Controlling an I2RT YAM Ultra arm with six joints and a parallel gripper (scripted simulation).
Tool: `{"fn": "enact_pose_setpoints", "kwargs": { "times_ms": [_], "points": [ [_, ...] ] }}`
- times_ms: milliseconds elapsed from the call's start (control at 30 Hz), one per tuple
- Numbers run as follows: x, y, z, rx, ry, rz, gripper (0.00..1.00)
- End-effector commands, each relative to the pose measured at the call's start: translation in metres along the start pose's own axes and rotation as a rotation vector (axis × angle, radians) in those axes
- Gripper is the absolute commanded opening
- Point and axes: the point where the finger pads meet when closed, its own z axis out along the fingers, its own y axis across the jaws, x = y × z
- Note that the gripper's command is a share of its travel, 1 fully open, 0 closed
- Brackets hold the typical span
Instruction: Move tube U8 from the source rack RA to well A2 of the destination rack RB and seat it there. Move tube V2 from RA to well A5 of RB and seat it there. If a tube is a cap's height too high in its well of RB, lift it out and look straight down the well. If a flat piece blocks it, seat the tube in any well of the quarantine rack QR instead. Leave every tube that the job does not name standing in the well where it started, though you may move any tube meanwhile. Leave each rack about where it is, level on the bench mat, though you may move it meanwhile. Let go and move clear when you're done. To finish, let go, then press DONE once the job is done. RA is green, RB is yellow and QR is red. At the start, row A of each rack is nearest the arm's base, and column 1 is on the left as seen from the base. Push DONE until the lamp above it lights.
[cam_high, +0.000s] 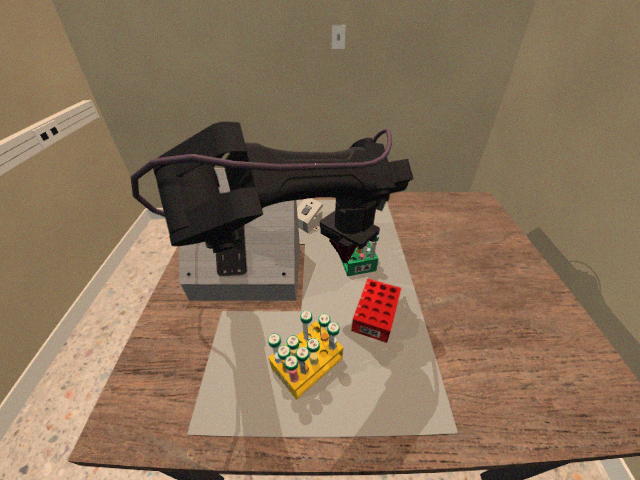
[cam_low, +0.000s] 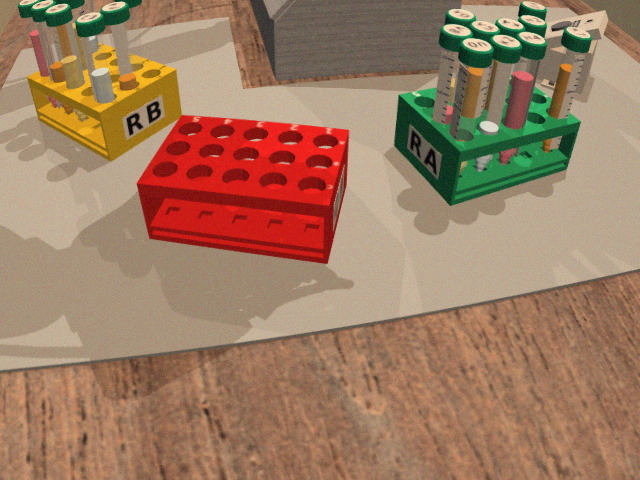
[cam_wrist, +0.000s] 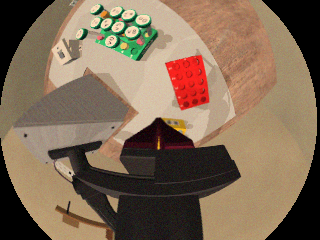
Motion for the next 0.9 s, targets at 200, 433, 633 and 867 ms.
{"fn": "enact_pose_setpoints", "kwargs": {
  "times_ms": [200, 433, 633, 867],
  "points": [
    [-0.039, 0.008, -0.009, 0.012, -0.04, 0.021, 0.0],
    [-0.058, 0.02, -0.009, 0.01, -0.037, 0.018, 0.0],
    [-0.053, 0.014, -0.016, 0.016, -0.054, 0.035, 0.0],
    [-0.054, 0.016, -0.015, 0.014, -0.048, 0.029, 0.0]
  ]
}}
